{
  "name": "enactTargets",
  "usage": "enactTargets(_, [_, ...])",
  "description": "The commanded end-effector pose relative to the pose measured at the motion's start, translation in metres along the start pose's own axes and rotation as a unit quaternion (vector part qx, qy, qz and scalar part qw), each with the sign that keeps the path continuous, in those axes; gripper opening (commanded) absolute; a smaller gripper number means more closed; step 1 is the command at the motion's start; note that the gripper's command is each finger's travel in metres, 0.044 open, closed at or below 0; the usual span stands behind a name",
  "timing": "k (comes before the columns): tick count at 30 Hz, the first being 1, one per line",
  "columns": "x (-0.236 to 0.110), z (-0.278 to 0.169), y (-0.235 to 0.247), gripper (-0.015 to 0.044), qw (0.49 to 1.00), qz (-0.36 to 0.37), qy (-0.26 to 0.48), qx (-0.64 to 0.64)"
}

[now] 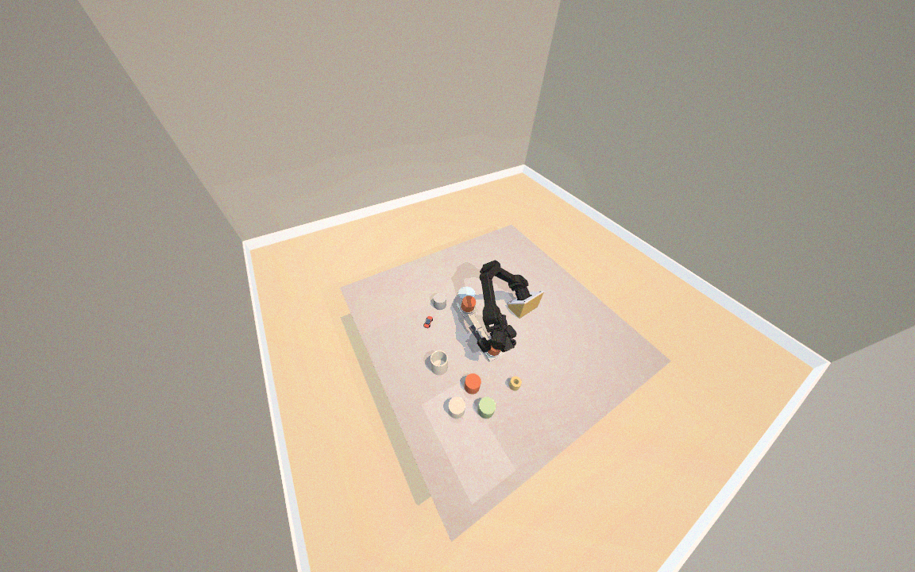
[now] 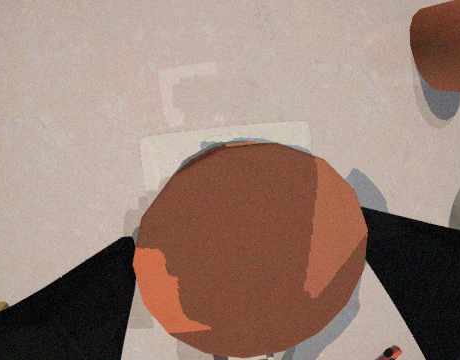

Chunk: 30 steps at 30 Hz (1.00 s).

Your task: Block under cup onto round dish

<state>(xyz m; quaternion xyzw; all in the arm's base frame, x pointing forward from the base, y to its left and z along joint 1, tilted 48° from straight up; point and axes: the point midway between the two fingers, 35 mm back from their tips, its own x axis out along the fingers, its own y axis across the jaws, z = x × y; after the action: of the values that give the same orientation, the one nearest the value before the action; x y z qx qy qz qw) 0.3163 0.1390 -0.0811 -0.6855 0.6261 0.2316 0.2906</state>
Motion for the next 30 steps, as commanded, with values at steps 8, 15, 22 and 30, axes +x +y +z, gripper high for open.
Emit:
enactTargets(8, [0.017, -0.002, 0.001, 0.0440, 1.000, -0.001, 0.004, -0.002])
enactTargets(15, [0.017, -0.002, 0.001, 0.0341, 1.000, -0.001, 0.004, -0.002])
enactTargets(22, [0.016, -0.002, 0.001, 0.0236, 1.000, -0.001, 0.004, -0.002])
enactTargets(30, [0.008, -0.001, 0.000, 0.0026, 1.000, -0.001, 0.003, -0.003])
